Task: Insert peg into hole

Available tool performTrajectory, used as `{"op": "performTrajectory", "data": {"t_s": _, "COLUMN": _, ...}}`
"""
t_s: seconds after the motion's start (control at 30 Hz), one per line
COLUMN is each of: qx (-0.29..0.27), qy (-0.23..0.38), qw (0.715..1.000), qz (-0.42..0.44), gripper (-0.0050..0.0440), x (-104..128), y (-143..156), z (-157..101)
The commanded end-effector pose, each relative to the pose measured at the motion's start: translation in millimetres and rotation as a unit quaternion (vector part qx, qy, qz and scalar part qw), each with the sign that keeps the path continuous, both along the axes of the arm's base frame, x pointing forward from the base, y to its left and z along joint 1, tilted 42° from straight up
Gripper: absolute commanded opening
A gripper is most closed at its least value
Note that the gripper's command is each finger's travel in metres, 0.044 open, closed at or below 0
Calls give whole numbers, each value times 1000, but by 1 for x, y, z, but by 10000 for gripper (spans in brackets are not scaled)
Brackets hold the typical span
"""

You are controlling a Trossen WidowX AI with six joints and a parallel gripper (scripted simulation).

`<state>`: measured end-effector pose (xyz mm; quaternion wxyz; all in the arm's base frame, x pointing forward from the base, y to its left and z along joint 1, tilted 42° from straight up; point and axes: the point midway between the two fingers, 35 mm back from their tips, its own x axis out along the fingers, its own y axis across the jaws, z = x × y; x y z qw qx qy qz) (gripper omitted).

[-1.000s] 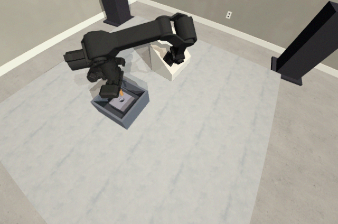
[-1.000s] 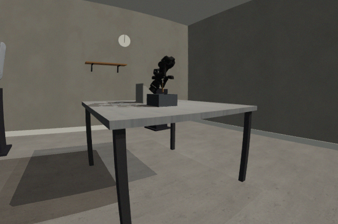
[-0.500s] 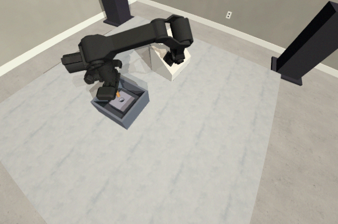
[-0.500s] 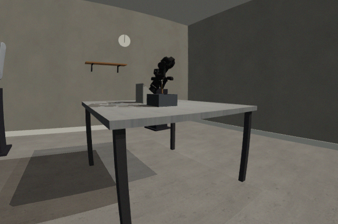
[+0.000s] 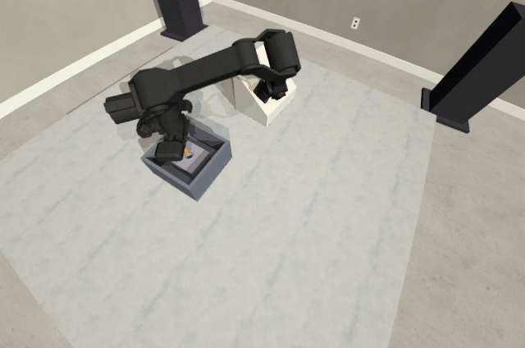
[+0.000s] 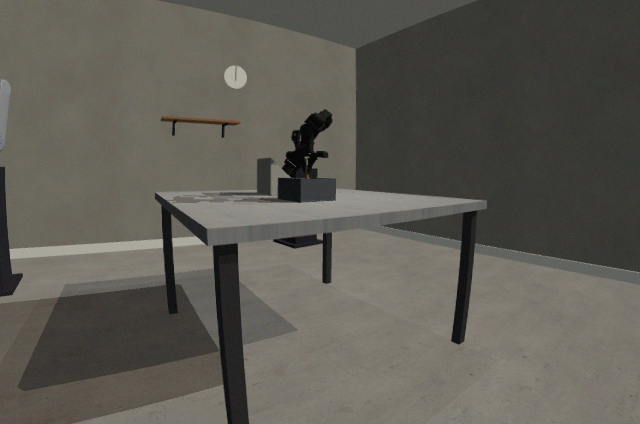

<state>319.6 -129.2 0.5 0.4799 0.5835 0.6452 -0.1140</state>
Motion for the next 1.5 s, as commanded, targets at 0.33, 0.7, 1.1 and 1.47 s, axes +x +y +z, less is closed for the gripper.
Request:
{"op": "performTrajectory", "data": {"t_s": 0.33, "qx": 4, "qy": 2, "qw": 1000, "qz": -2, "gripper": 0, "x": 1, "y": 8, "z": -10}}
{"op": "performTrajectory", "data": {"t_s": 0.7, "qx": 4, "qy": 2, "qw": 1000, "qz": -2, "gripper": 0, "x": 1, "y": 15, "z": -16}}
{"op": "performTrajectory", "data": {"t_s": 1.1, "qx": 4, "qy": 2, "qw": 1000, "qz": -2, "gripper": 0, "x": 2, "y": 15, "z": -17}}
{"op": "performTrajectory", "data": {"t_s": 1.47, "qx": 4, "qy": 2, "qw": 1000, "qz": -2, "gripper": 0, "x": 5, "y": 23, "z": -27}}
